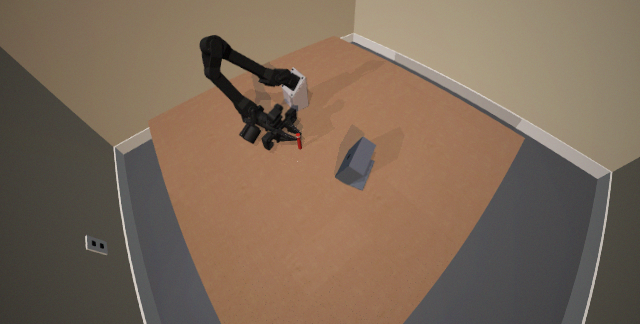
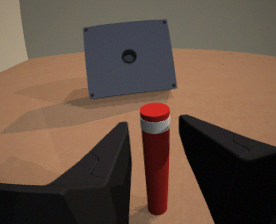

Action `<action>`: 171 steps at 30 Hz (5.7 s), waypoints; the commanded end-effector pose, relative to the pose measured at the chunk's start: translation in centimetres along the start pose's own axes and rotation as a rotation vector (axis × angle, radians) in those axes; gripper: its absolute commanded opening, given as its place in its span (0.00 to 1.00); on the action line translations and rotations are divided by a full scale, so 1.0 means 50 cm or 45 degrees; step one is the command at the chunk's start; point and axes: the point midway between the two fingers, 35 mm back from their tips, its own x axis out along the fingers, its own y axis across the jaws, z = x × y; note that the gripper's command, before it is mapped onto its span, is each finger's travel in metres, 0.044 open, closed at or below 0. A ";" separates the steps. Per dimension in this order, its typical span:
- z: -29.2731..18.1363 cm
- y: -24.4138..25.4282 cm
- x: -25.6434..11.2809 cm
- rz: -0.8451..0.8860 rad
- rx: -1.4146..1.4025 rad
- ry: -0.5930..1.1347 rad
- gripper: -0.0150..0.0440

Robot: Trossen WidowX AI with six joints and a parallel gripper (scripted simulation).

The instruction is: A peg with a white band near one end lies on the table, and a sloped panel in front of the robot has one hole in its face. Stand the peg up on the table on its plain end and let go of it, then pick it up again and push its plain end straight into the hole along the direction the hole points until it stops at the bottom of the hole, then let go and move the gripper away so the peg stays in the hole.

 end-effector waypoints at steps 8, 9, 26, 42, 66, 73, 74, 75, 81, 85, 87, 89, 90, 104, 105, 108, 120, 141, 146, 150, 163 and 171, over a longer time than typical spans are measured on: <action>0.000 0.000 0.000 0.001 0.000 0.001 0.47; 0.000 0.000 0.000 0.001 0.000 0.001 0.52; 0.000 0.000 0.000 0.001 0.000 0.001 1.00; 0.178 -0.032 0.009 0.063 -0.021 0.038 1.00; 0.282 0.001 0.000 0.117 0.251 0.231 1.00; 0.248 0.015 0.015 0.212 0.415 0.470 1.00; 0.243 0.017 0.017 0.223 0.434 0.506 1.00; 0.238 0.019 0.018 0.235 0.451 0.542 1.00; 0.211 0.032 0.024 0.292 0.533 0.779 1.00; 0.194 0.039 0.025 0.316 0.558 0.943 1.00; 0.187 0.042 0.025 0.323 0.562 1.027 1.00; 0.180 0.044 0.025 0.325 0.559 1.112 1.00; 0.176 0.045 0.025 0.325 0.555 1.154 1.00; 0.155 0.027 0.027 0.204 0.333 1.679 1.00; 0.155 0.024 0.029 0.187 0.306 1.708 1.00; 0.159 0.014 0.034 0.129 0.217 1.789 1.00; 0.174 -0.006 0.052 0.004 0.028 1.896 1.00; 0.121 -0.005 0.058 0.043 -0.014 1.895 1.00; 0.104 -0.005 0.060 0.044 -0.013 1.894 1.00; 0.091 -0.005 0.062 0.045 -0.013 1.894 1.00; 0.049 -0.005 0.065 0.043 -0.014 1.894 1.00; 0.023 -0.005 0.065 0.041 -0.016 1.896 1.00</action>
